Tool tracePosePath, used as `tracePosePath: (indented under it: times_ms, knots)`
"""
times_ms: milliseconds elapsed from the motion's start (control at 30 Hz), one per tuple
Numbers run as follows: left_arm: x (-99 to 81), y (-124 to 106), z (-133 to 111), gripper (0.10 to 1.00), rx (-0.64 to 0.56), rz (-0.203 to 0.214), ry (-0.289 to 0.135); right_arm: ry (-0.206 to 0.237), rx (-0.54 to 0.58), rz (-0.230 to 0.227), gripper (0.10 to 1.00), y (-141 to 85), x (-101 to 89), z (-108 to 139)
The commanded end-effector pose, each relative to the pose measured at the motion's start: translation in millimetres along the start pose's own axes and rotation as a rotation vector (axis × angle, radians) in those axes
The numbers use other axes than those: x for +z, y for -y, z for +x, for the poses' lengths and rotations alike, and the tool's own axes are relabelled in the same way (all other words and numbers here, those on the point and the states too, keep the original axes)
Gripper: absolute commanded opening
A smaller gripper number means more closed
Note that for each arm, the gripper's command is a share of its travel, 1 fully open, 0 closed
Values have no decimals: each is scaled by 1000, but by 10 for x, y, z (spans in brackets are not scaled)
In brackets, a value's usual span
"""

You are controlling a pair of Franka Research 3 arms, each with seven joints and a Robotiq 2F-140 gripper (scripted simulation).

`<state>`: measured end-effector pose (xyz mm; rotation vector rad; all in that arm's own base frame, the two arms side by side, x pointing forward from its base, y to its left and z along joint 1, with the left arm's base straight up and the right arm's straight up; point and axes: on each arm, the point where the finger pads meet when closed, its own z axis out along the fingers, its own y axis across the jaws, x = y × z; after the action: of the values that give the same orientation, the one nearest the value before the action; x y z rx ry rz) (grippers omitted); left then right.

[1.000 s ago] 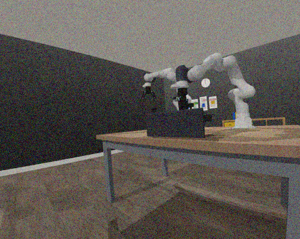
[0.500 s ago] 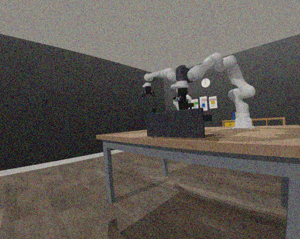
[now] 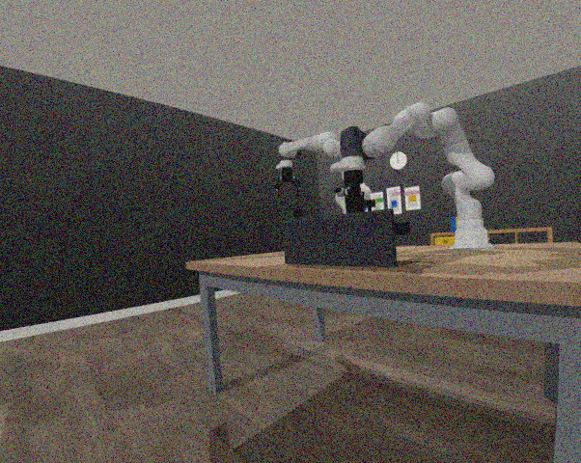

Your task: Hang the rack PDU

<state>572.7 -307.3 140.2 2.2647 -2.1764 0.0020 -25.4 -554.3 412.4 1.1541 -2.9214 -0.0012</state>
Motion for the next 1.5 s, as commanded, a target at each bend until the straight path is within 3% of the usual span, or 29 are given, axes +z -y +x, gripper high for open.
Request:
tracePosePath:
  times_ms: [0,1467]
  knots:
    - [-23,43,-14,99,0,5,0,0,0,0,1000,0,-1,0]
    - [-24,107,-13,99,3,4,1,0,0,0,1000,0,-1,0]
